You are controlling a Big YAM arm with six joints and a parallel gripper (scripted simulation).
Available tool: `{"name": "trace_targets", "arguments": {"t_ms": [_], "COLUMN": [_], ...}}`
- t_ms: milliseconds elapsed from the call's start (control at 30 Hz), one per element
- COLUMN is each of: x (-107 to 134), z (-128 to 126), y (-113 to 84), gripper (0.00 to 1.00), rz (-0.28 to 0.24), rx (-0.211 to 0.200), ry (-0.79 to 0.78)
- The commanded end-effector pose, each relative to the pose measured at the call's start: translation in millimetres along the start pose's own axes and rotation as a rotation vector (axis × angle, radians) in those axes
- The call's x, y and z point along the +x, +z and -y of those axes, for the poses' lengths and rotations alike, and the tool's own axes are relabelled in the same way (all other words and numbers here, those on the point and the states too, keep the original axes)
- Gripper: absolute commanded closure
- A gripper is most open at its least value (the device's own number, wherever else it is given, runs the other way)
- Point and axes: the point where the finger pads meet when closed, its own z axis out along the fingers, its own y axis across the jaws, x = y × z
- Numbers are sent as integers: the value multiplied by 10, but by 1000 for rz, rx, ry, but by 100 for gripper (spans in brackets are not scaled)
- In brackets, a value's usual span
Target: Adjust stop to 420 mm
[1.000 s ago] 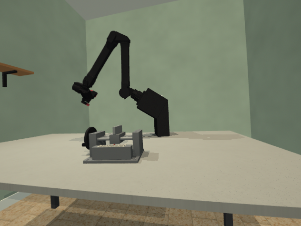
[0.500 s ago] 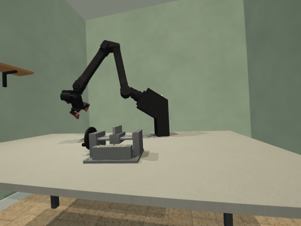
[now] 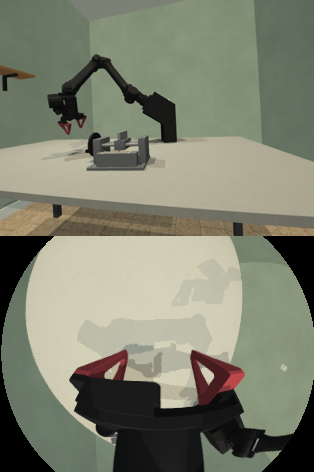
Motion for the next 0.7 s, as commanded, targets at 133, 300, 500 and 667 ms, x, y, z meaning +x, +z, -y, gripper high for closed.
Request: {"name": "trace_targets", "arguments": {"t_ms": [133,300,500,667], "x": [766,1300,1768,1983], "z": [-908,-1236,-1408,-1452], "y": [-736,-1259,-1751,-1985], "gripper": [0,0,0,0], "rz": [-89,-130,-159,-169], "rx": [-163,-246,-314,-345], "ry": [17,-29,-70,-89]}}
